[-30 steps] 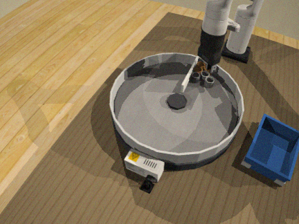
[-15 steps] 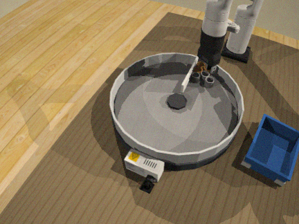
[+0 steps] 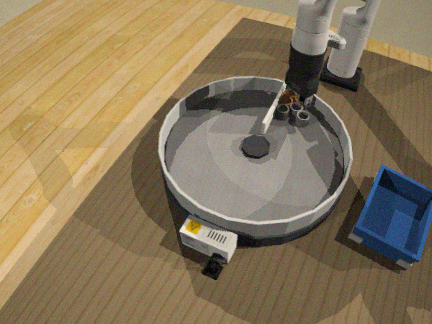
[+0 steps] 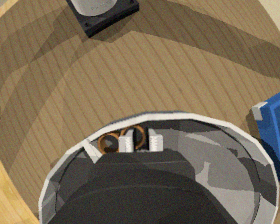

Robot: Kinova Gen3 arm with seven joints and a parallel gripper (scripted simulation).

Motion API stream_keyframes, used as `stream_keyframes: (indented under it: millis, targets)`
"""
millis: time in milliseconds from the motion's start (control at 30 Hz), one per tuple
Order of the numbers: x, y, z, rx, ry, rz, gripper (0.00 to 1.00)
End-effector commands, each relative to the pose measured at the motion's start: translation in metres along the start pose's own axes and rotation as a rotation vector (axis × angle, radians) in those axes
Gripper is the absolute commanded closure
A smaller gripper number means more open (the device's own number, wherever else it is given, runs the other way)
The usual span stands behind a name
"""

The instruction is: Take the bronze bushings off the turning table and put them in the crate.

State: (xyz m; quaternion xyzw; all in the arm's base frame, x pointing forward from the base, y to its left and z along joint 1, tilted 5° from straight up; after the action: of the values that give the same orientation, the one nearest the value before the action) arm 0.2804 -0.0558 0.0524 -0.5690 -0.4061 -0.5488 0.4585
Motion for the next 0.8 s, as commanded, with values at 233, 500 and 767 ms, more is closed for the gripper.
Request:
stream_keyframes:
  millis: [233,500,767]
  targets:
    - [-0.0042,0.0004,0.0000,0.000,0.000,-0.001,0.60]
    - [-0.0042,0.0004,0.0000,0.000,0.000,-0.001,0.60]
    - [-0.0078,0.0004,0.0000,0.000,0.000,-0.001,0.60]
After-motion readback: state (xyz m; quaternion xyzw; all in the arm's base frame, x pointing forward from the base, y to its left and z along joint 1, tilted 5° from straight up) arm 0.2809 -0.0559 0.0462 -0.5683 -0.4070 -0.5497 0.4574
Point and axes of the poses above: the point where the finger pads meet when closed, its own x axis back along the fingers, its own z axis across the jaws, y = z × x, the point moved 1 cm from there along x, back along the fingers, and after that the axes turned 14 degrees about x, right-handed, at the moved point
